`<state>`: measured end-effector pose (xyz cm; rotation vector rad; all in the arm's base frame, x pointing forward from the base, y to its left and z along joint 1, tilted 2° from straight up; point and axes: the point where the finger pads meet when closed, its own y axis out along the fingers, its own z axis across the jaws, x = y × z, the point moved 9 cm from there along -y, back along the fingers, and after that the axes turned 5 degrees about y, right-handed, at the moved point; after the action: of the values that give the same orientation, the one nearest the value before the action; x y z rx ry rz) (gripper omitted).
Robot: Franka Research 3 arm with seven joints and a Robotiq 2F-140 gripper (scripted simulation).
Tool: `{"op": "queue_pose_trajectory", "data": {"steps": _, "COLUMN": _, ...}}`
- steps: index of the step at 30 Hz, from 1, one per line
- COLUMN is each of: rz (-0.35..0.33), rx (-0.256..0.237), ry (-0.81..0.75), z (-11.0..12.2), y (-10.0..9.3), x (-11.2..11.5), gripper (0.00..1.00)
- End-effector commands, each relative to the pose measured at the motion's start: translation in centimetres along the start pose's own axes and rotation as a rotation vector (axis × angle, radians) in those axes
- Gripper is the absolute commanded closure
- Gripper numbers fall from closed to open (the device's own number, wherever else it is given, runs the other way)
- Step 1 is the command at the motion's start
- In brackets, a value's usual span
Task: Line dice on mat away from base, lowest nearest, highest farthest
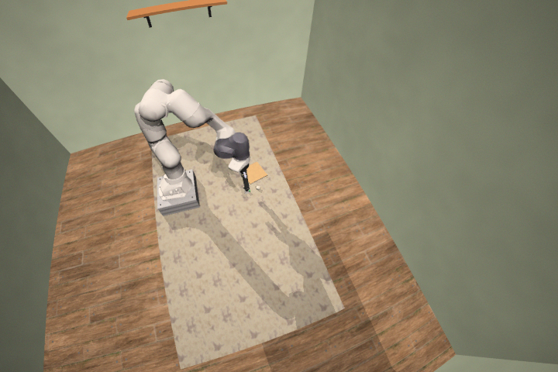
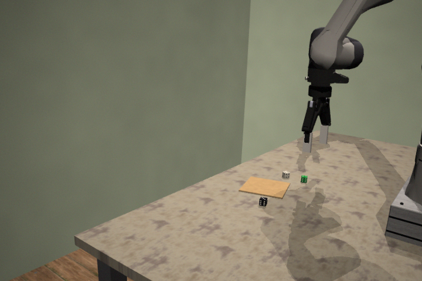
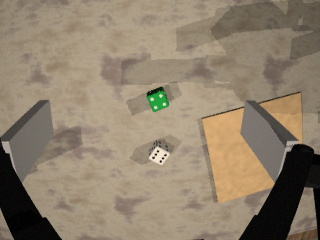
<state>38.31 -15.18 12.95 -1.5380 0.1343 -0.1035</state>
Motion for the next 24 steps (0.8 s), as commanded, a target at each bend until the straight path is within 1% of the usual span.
{"op": "queue_pose_trajectory", "data": {"steps": 1, "rz": -0.019, "rx": 0.009, "ry": -0.029, "z": 0.0, "y": 2.0, "x": 0.5, "gripper": 0.00}}
{"op": "queue_pose_trajectory", "data": {"steps": 7, "rz": -0.020, "rx": 0.008, "ry": -0.029, "z": 0.1, "y": 5.5, "x": 0.7, "gripper": 0.00}}
{"op": "queue_pose_trajectory", "data": {"steps": 9, "rz": -0.020, "rx": 0.008, "ry": -0.029, "z": 0.1, "y": 5.5, "x": 0.7, "gripper": 0.00}}
{"op": "queue_pose_trajectory", "data": {"steps": 12, "rz": -0.019, "rx": 0.008, "ry": -0.029, "z": 0.1, "y": 6.6, "x": 0.7, "gripper": 0.00}}
{"op": "queue_pose_trajectory", "data": {"steps": 14, "rz": -0.020, "rx": 0.008, "ry": -0.029, "z": 0.1, "y": 6.9, "x": 0.7, "gripper": 0.00}}
{"op": "queue_pose_trajectory", "data": {"steps": 24, "rz": -0.019, "rx": 0.008, "ry": -0.029, "z": 0.1, "y": 7.1, "x": 0.7, "gripper": 0.00}}
